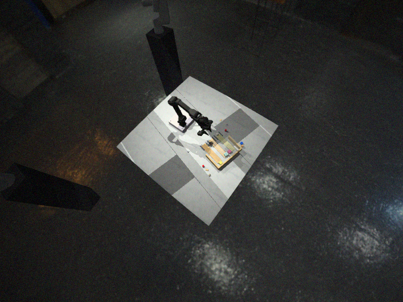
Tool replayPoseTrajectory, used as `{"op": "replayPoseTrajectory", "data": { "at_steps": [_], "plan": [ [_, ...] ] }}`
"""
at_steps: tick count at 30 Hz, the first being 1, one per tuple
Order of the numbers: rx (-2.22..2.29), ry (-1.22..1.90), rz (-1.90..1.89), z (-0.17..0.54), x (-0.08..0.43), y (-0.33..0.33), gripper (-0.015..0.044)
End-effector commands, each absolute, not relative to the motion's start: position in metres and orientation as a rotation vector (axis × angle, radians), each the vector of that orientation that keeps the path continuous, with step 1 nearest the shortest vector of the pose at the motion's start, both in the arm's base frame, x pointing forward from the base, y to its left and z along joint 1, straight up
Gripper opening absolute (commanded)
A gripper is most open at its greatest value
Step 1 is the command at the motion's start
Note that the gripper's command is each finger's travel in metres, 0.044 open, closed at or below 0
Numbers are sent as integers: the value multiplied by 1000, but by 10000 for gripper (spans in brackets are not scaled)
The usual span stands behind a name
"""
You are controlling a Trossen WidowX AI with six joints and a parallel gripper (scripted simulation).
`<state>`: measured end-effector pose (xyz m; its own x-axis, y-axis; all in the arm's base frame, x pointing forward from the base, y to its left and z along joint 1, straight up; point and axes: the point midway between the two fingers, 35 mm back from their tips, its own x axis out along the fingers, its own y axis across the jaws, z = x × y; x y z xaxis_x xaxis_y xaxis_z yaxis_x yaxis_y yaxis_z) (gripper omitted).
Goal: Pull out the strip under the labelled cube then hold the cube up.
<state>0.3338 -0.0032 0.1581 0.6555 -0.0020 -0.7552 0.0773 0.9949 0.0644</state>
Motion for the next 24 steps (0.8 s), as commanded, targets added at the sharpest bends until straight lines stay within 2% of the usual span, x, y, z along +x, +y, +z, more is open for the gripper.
{"op": "replayPoseTrajectory", "data": {
  "at_steps": [1, 5, 6, 13, 24],
  "plan": [
    [137, 1016, -75, 141, 348, 0, 111],
    [179, 1196, -115, 120, 362, 5, 6],
    [188, 1240, -127, 114, 365, 7, 0],
    [232, 1518, -220, 74, 378, 13, 0],
    [233, 1525, -223, 64, 379, 13, 0]
  ]
}}
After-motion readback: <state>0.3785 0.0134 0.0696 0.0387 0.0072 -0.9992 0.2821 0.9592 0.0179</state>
